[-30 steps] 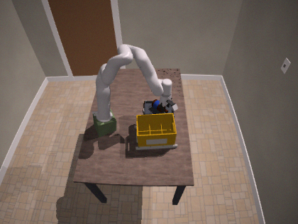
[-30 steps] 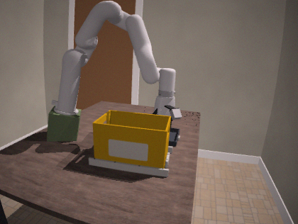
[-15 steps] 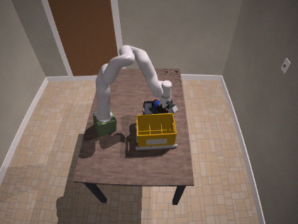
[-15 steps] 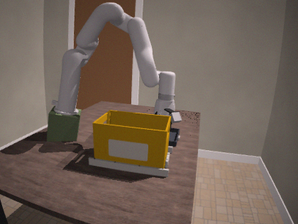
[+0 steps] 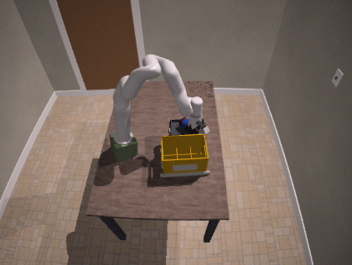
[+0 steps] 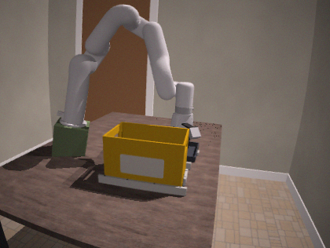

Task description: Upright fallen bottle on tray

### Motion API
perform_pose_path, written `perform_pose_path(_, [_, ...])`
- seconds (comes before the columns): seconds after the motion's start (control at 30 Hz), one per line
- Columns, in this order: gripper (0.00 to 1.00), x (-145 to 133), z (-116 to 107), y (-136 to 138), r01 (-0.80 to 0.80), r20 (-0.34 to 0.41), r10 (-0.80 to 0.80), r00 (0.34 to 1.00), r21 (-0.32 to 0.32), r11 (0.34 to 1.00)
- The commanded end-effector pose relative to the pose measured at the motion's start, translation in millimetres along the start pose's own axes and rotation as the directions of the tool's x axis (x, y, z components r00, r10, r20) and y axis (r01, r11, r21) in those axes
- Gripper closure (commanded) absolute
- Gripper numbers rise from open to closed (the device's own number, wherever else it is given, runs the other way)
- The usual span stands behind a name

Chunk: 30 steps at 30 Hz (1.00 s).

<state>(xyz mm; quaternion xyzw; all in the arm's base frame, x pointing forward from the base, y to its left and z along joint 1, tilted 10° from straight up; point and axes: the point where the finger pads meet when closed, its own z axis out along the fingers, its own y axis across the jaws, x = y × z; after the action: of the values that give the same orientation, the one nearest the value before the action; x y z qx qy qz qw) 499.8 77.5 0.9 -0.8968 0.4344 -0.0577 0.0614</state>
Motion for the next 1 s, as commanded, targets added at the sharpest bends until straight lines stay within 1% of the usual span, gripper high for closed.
perform_pose_path(0.0, [0.35,0.9,0.3,-1.6,0.0,-0.002,0.0,1.0,0.004,1.0])
perform_pose_path(0.73, [0.35,0.9,2.1,-1.6,0.0,-0.002,0.0,1.0,0.004,1.0])
perform_pose_path(0.77, [1.0,0.9,2.1,-1.6,0.0,-0.002,0.0,1.0,0.004,1.0])
perform_pose_path(0.97, [1.0,0.9,2.1,-1.6,0.0,-0.002,0.0,1.0,0.004,1.0])
